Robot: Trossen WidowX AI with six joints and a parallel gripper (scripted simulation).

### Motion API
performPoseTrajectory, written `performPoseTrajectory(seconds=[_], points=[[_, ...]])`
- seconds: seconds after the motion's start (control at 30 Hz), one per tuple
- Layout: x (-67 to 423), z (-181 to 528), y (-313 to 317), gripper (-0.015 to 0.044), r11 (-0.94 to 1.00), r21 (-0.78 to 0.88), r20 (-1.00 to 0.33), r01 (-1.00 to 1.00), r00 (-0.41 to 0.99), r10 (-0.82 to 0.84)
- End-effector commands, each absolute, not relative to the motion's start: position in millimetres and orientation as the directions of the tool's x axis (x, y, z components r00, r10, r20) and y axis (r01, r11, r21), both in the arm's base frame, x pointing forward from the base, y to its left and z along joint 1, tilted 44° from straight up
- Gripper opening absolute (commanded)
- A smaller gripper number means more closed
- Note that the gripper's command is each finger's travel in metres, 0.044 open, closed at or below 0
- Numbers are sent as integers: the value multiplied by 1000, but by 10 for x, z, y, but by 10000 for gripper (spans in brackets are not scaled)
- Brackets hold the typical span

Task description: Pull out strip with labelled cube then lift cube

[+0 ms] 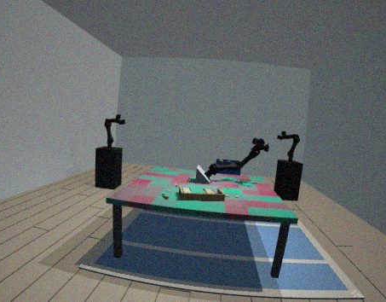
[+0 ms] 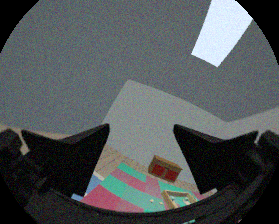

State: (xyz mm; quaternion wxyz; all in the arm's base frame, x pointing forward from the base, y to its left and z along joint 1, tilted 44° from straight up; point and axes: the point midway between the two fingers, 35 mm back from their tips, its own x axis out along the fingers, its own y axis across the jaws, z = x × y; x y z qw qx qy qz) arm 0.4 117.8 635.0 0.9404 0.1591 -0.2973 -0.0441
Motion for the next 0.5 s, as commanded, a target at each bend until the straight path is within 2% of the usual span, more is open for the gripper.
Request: performPoseTrajectory(seconds=[0.0,0.47], points=[[15,6350,1167,400,945,326,543,-11,821,-178],[1137,6067,-83,400,927,344,287,150,923,-256]])
